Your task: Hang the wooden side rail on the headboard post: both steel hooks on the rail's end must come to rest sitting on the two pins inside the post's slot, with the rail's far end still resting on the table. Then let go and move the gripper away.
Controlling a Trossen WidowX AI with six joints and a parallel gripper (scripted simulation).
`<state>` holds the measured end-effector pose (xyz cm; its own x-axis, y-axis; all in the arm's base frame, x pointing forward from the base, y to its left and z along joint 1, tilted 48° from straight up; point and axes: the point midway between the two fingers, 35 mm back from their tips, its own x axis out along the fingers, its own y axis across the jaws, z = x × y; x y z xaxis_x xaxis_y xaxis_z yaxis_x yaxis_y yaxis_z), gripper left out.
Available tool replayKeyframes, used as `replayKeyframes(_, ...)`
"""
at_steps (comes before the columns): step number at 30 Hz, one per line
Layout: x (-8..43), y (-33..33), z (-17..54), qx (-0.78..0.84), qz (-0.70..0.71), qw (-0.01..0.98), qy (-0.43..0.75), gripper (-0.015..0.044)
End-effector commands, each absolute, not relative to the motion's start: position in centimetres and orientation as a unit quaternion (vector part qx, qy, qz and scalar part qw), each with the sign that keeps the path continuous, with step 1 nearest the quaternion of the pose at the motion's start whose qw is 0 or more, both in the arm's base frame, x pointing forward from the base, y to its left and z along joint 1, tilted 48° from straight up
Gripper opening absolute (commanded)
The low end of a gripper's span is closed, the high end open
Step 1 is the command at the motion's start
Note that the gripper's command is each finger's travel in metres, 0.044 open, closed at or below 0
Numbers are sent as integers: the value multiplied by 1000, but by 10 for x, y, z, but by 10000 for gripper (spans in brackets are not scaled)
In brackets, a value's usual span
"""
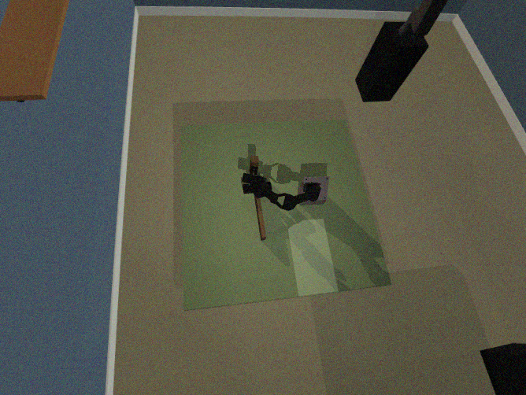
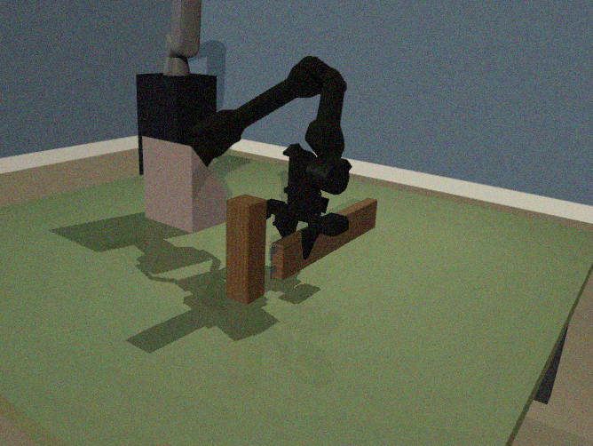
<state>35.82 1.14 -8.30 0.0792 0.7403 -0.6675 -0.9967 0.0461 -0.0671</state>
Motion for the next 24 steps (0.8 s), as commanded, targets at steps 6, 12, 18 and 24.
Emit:
replayKeyframes(6,358,11,-83,-272,638,681,235,0)
replayKeyframes(12,358,10,-82,-273,638,681,235,0)
replayKeyframes(18,358,10,-81,-273,638,681,235,0)
replayKeyframes(24,358,9,-81,-273,638,681,235,0)
